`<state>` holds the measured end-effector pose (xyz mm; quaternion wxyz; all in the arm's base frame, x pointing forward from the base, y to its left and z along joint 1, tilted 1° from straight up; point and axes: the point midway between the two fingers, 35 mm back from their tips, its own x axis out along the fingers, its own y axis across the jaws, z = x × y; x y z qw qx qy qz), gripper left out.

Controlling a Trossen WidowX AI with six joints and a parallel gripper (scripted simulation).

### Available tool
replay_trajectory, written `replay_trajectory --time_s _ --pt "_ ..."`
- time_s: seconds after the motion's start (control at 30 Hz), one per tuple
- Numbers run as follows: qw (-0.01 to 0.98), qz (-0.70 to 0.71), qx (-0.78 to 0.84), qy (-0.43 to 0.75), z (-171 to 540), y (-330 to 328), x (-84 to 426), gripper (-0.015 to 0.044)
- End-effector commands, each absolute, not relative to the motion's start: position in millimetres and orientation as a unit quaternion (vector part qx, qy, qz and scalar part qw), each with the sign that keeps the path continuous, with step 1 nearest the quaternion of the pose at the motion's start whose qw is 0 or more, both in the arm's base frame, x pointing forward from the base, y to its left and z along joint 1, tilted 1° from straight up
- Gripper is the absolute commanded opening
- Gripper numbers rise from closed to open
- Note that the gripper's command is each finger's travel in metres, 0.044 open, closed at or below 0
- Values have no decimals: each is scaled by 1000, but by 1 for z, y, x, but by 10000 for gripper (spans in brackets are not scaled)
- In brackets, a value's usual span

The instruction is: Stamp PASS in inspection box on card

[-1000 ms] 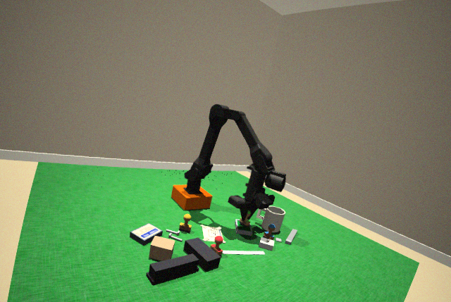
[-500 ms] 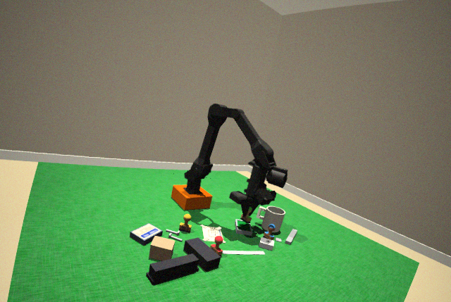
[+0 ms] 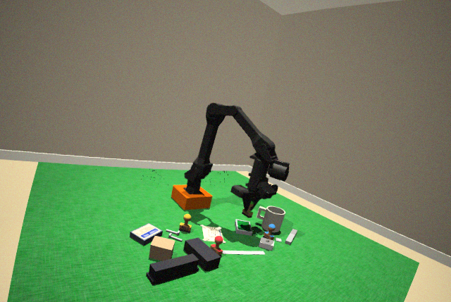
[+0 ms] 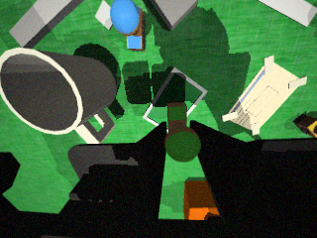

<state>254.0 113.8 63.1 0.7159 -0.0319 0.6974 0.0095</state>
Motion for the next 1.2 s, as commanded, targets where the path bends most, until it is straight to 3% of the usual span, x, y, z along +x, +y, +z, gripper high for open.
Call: replay_trajectory --time_s 0.0,1.17 --pt "718 8 -31 695 71 113 254 0" --pt "697 -188 161 673 75 -32 256 0"
